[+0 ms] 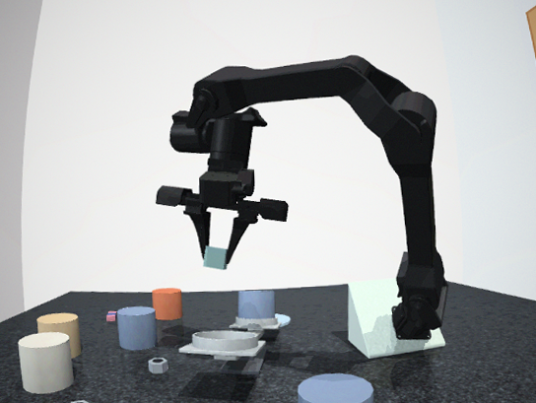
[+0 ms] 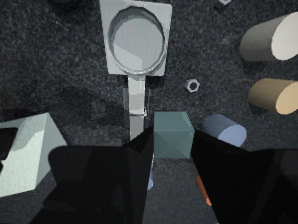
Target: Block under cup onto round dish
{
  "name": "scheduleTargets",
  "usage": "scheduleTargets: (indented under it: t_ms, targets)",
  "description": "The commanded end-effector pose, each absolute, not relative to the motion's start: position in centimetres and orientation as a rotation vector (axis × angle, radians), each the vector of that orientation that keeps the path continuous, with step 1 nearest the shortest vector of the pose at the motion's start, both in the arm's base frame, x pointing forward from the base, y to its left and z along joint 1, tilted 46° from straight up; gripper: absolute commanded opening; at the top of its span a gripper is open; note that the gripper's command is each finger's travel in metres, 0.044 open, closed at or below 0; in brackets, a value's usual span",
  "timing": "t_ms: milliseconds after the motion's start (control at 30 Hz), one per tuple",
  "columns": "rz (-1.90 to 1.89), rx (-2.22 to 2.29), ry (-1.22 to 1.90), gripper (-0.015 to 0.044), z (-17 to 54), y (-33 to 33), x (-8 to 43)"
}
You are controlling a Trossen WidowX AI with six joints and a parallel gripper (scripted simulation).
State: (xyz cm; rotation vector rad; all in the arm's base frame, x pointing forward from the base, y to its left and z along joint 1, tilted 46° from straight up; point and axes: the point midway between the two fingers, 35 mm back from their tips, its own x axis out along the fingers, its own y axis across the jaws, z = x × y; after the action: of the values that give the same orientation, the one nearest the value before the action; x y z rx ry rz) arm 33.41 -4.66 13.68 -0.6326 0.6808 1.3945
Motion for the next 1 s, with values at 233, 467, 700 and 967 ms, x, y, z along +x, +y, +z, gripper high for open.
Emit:
scheduleTargets:
  t_ms: [233, 467, 700, 967]
  targets:
    - [1.418, -0.653, 0.688, 0.0000, 9.7, -7.8, 33.8]
    - [1.437, -0.658, 0.690, 0.0000, 7.1, -9.6, 33.6]
    - [1.458, -0.662, 0.689, 0.0000, 4.4, -11.3, 33.2]
    - [1.478, -0.655, 0.698, 0.0000, 1.1, -13.1, 32.3]
